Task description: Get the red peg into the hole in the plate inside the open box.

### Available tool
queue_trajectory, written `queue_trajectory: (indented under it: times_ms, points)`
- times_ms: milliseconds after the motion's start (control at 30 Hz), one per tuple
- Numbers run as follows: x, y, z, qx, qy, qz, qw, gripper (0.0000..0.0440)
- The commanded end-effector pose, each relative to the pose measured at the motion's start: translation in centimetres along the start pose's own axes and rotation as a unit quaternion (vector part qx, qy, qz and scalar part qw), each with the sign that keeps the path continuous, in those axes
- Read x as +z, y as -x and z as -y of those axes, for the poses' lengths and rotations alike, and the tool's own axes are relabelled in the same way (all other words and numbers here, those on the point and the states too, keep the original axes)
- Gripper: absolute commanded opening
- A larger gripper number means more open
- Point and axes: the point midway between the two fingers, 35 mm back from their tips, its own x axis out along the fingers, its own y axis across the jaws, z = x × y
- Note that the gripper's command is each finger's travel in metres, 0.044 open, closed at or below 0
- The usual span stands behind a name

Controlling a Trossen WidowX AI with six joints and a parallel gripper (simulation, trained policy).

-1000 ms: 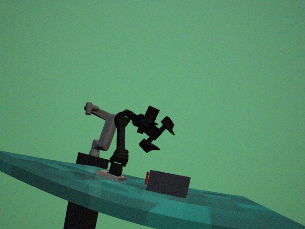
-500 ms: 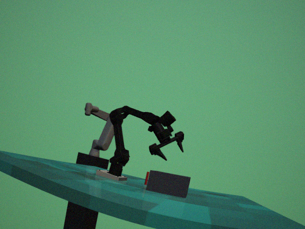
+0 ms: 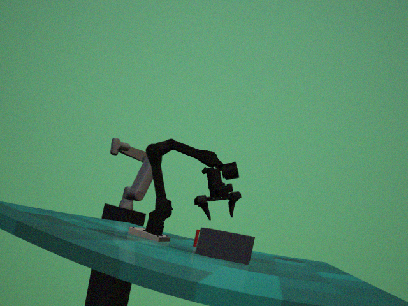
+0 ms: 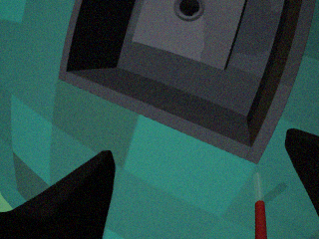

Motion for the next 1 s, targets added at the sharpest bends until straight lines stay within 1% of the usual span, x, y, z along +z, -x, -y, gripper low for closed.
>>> queue_trajectory:
  times_ms: [0, 300, 533, 733, 967]
  points:
    - [-2.3, -0.1, 0.8, -0.038, 0.011, -0.030, 0.999, 0.0440]
    - [-8.2, 0.3, 2.8, -0.116, 0.041, -0.096, 0.988, 0.0440]
    - [-11.2, -0.2, 3.7, -0.148, 0.067, -0.118, 0.980, 0.0440]
    - [-13.0, -1.7, 4.2, -0.158, 0.086, -0.121, 0.976, 0.0440]
    - [-14.4, -4.5, 5.0, -0.159, 0.102, -0.113, 0.975, 0.0440]
